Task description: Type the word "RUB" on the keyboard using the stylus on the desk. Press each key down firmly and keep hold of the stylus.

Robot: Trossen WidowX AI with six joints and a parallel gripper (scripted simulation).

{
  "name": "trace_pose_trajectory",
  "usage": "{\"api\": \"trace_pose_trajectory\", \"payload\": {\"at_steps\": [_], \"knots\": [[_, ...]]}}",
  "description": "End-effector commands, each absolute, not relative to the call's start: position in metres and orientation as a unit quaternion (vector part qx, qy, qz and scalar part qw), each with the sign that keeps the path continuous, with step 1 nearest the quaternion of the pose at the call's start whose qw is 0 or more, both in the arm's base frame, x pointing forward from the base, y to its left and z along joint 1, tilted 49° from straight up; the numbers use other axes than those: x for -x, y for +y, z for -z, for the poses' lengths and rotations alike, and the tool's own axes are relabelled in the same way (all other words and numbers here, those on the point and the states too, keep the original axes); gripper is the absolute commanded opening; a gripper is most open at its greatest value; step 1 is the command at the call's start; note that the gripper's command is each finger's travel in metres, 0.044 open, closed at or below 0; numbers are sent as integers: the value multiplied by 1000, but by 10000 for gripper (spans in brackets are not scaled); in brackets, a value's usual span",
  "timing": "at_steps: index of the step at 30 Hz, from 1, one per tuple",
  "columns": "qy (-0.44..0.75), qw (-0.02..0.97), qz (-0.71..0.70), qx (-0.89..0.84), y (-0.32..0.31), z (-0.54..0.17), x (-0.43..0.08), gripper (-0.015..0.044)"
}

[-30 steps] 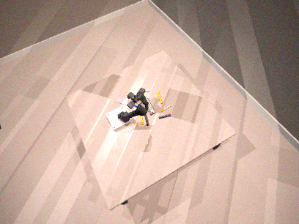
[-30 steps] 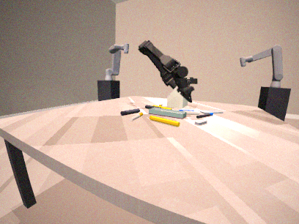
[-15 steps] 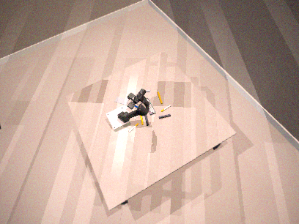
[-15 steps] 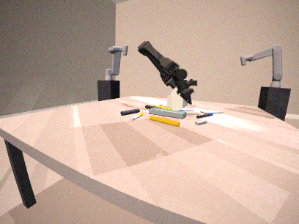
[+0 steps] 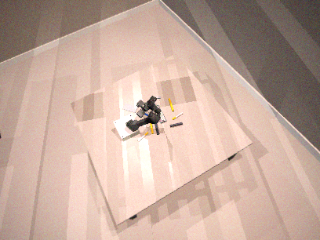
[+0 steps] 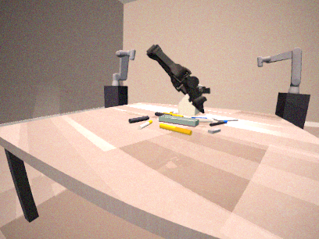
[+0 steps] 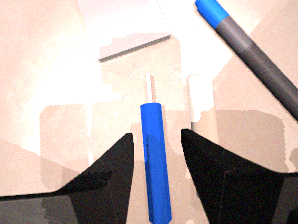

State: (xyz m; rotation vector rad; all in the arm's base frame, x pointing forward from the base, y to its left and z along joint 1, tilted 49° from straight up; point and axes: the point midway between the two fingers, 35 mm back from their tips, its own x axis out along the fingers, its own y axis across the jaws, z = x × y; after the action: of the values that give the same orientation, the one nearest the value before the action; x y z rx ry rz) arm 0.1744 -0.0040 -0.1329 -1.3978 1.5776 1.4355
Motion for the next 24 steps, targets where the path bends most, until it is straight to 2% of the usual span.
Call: {"api": "trace_pose_trajectory", "payload": {"at_steps": [1, 24], "knots": [[592, 288, -540, 525, -7, 136, -173, 150], [592, 288, -540, 525, -21, 147, -170, 150]]}}
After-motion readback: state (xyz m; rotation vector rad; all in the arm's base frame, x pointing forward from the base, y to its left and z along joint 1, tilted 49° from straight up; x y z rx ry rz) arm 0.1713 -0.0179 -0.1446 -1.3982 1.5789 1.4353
